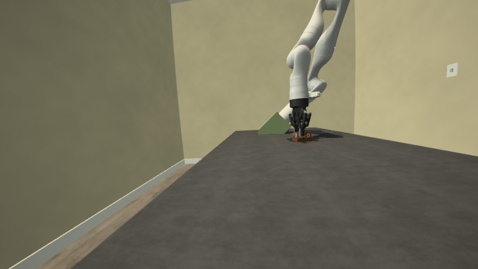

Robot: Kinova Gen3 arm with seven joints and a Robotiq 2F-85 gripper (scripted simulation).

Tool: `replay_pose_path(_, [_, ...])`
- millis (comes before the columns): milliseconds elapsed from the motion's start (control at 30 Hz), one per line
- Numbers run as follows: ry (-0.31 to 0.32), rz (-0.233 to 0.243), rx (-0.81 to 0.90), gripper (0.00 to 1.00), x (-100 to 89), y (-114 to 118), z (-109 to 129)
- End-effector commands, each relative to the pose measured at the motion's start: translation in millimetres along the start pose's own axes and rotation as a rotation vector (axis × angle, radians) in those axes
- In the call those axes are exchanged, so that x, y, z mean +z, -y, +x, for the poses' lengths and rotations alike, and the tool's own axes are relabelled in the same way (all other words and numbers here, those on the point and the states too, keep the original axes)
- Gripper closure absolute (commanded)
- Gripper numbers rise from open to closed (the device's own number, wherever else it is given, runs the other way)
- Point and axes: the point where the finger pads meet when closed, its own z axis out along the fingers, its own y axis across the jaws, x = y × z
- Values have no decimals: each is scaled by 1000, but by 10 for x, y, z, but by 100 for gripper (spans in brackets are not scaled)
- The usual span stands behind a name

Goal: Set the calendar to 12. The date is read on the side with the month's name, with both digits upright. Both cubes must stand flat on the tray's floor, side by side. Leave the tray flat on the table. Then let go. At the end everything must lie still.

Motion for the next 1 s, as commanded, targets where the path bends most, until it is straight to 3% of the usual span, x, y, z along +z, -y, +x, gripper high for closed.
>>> replay_pose_path(0, [1,-1,0,62,-5,-2,-4])
replay_pose_path(133, [1,-1,0,54,-5,-2,-4])
replay_pose_path(600, [1,-1,0,54,-22,-2,-4])
replay_pose_path(967, [1,-1,0,54,-395,-2,-3])
